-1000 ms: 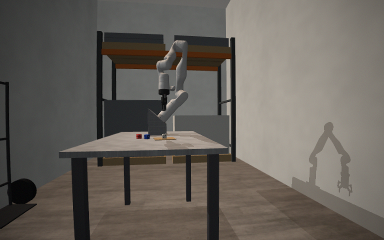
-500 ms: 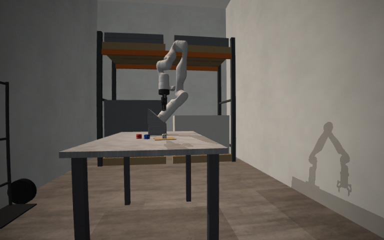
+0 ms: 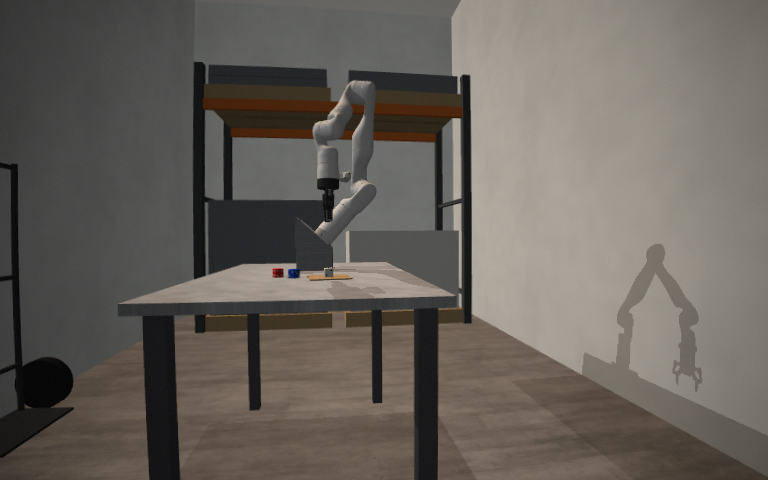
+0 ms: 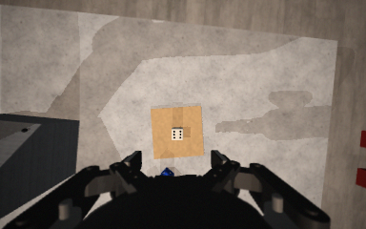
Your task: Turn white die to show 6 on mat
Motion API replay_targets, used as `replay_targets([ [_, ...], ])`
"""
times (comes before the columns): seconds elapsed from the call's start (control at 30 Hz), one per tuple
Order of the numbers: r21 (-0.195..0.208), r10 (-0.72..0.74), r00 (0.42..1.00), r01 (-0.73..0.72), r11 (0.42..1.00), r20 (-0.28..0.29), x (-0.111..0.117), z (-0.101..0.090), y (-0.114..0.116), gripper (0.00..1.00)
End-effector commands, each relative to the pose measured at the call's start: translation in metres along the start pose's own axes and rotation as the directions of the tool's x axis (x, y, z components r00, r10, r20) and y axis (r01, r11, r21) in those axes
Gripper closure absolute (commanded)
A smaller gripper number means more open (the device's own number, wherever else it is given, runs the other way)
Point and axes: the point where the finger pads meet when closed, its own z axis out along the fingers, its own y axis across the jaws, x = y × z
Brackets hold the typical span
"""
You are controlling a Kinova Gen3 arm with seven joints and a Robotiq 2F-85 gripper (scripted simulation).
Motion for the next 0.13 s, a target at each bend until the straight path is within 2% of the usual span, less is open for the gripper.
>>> replay_targets([
  [0.0, -0.001, 0.0, 1.0, 0.0, 1.0, 0.001, -0.0003, -0.0006, 0.0003, 0.0],
  [0.1, -0.001, 0.0, 1.0, 0.0, 1.0, 0.001, -0.0003, -0.0006, 0.0003, 0.0],
])
